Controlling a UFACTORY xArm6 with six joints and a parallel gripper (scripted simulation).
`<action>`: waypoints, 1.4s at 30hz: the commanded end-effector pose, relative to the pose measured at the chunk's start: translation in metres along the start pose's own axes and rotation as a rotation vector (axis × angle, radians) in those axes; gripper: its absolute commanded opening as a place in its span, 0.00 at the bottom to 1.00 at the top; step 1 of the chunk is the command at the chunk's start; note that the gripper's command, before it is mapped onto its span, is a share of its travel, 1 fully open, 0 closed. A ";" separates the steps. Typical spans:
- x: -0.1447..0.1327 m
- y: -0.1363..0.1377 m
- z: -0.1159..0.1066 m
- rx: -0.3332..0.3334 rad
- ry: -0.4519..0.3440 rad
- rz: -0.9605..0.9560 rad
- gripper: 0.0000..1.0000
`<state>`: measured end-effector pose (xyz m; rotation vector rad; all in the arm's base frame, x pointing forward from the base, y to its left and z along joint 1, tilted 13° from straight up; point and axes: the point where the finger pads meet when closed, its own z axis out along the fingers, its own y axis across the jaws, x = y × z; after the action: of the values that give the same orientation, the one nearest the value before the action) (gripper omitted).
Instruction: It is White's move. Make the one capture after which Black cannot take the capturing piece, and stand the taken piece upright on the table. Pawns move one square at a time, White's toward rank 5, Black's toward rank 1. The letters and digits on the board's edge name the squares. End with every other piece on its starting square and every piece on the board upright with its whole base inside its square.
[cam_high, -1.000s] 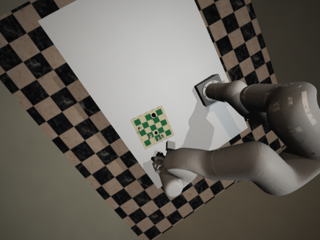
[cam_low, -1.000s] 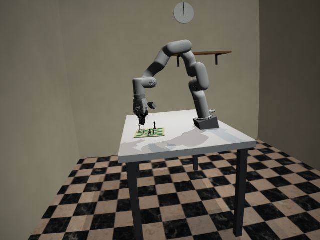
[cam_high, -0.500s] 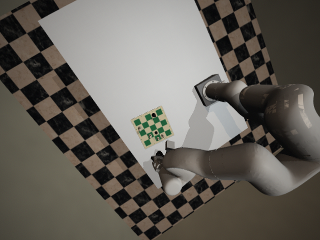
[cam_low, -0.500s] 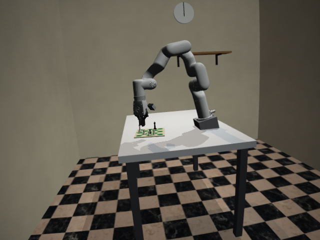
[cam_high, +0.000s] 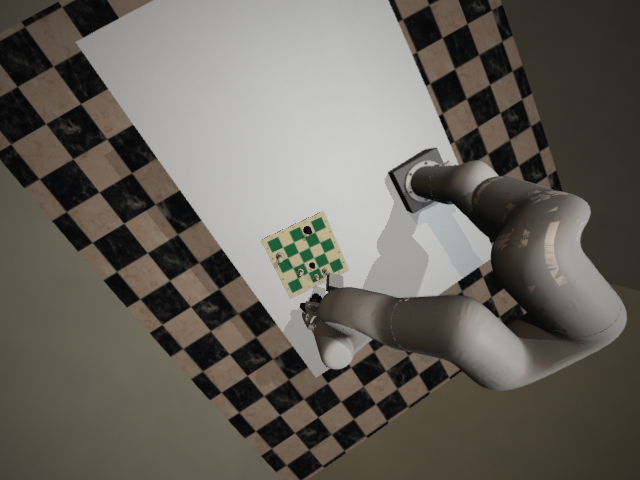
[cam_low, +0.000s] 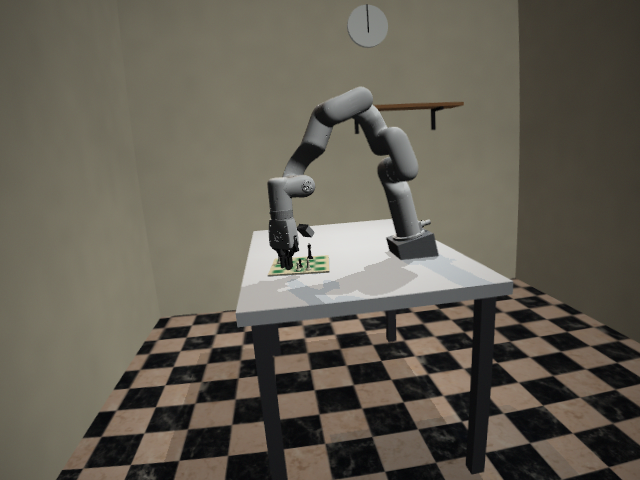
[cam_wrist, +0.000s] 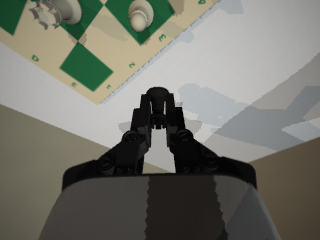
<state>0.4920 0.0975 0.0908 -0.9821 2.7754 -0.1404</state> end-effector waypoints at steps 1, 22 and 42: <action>-0.004 -0.002 0.008 0.004 -0.007 0.000 0.00; -0.004 -0.002 0.024 0.004 -0.007 0.000 0.00; -0.004 -0.002 0.024 0.004 -0.007 0.000 0.00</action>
<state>0.5000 0.0973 0.0665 -0.9804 2.7713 -0.1418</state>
